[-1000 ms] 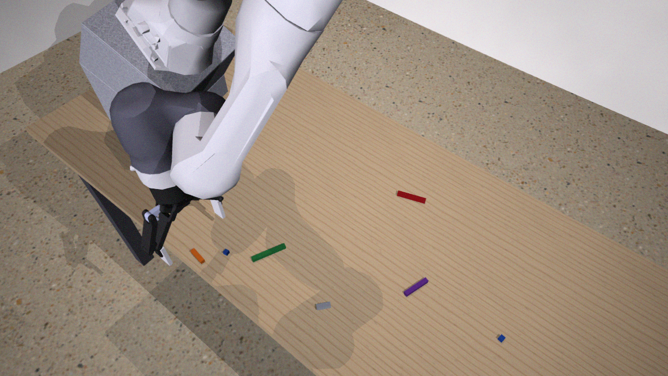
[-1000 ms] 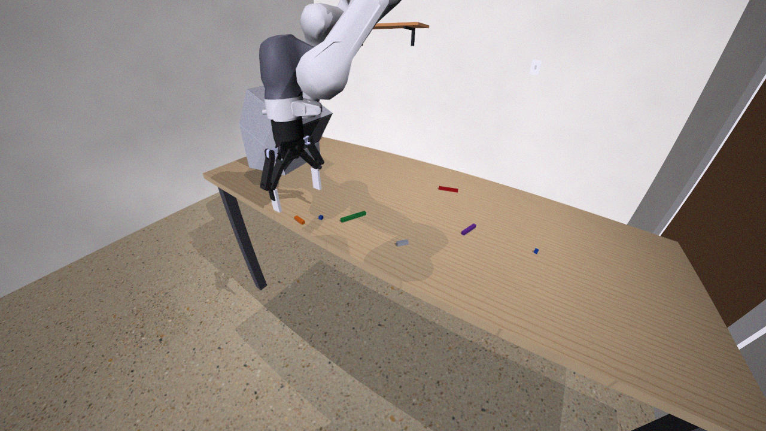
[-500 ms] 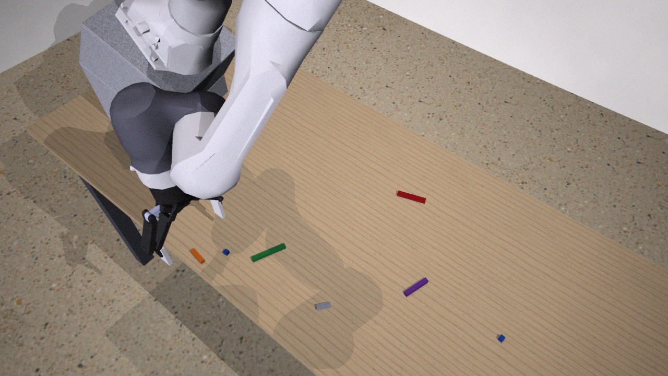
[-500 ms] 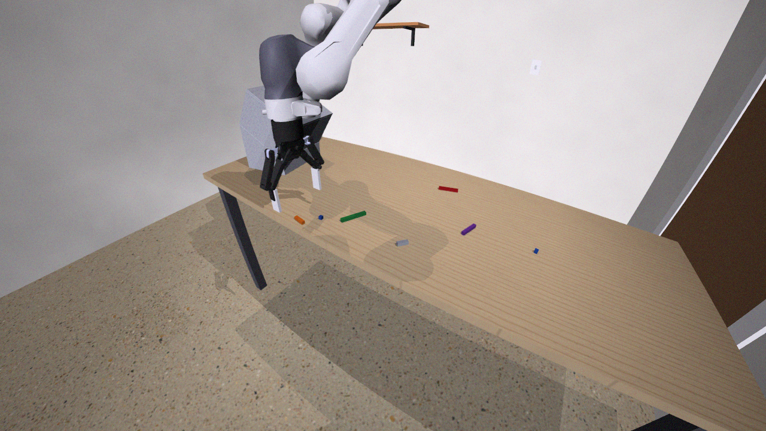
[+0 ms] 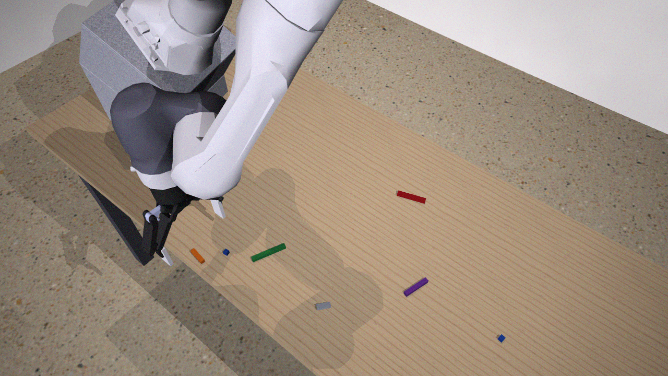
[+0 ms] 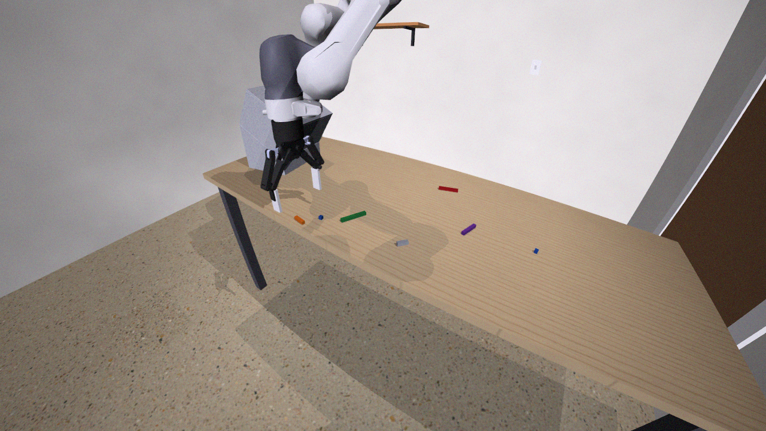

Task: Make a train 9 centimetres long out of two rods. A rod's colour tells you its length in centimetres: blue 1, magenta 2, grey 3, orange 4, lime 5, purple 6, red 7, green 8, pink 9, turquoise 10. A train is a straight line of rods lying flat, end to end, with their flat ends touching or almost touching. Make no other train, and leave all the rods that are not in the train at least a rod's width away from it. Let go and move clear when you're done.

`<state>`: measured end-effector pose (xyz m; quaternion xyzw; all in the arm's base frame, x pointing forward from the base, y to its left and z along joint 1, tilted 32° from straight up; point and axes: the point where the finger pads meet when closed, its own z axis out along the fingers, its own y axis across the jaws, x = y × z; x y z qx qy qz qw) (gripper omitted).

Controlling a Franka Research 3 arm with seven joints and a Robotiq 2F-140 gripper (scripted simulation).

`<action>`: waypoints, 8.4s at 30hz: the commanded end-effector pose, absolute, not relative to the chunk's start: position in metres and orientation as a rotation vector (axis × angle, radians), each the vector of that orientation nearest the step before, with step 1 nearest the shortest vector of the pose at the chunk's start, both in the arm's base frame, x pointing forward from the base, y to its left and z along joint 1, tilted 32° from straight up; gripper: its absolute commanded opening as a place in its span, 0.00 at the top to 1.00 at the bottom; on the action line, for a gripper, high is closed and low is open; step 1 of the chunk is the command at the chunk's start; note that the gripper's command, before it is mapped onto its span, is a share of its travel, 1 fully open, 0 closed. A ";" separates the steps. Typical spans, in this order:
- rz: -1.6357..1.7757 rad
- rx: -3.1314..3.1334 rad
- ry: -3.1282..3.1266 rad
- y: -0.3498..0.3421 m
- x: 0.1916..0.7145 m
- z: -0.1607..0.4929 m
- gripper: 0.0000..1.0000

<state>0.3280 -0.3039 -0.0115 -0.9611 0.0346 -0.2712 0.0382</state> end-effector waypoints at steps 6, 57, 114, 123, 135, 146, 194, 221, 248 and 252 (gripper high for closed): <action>-0.848 -2.992 -0.268 -0.301 0.337 -0.009 0.00; -0.837 -2.786 -1.587 -0.291 0.366 0.002 0.00; -0.674 -1.905 -2.862 -0.282 0.399 0.018 0.00; -0.630 -1.701 -3.027 -0.281 0.405 0.021 0.00; -0.566 -1.415 -3.218 -0.279 0.412 0.025 0.00; -0.504 -1.148 -3.358 -0.278 0.419 0.029 0.00; -0.134 0.290 -3.645 -0.271 0.450 0.049 0.00; 0.101 1.098 -3.492 -0.267 0.468 0.062 0.00; 0.330 1.815 -3.135 -0.263 0.486 0.077 0.00; 0.370 1.932 -3.051 -0.262 0.490 0.079 0.00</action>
